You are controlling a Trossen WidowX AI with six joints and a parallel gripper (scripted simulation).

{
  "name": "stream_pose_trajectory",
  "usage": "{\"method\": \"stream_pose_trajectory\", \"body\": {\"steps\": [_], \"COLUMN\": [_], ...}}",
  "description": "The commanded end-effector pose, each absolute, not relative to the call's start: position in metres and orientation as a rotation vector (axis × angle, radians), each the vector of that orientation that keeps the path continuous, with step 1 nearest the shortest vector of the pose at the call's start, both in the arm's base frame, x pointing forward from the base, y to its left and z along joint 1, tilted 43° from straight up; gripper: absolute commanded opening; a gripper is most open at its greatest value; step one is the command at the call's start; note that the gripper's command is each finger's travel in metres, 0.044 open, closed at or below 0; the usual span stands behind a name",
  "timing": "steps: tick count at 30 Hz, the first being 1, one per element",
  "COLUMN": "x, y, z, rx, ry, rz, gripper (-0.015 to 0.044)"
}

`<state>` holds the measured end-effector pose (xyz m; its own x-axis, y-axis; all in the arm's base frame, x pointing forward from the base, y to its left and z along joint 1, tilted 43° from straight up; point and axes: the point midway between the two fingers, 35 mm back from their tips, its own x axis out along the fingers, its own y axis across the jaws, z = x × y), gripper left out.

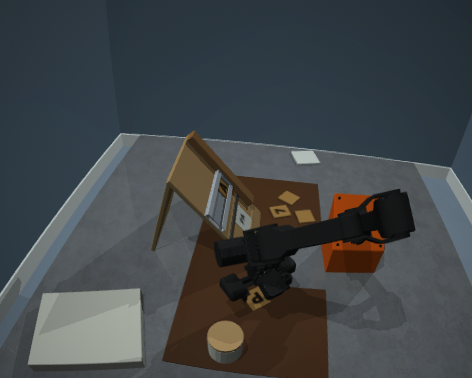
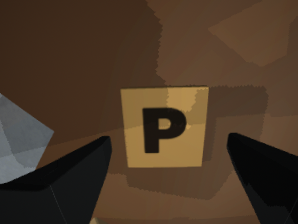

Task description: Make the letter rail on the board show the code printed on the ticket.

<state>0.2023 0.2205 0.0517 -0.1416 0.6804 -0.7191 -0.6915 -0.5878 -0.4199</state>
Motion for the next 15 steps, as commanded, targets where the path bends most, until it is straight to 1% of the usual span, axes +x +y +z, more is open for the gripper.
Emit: {"method": "stream_pose_trajectory", "body": {"steps": [1,15], "x": [0.2019,0.2006], "y": [0.2197,0.2263], "z": [0.0494,0.0423], "rx": [-1.164,-1.164], "ry": [0.028,0.028], "rz": [1.864,1.865], "gripper": [0.0340,0.0340]}}
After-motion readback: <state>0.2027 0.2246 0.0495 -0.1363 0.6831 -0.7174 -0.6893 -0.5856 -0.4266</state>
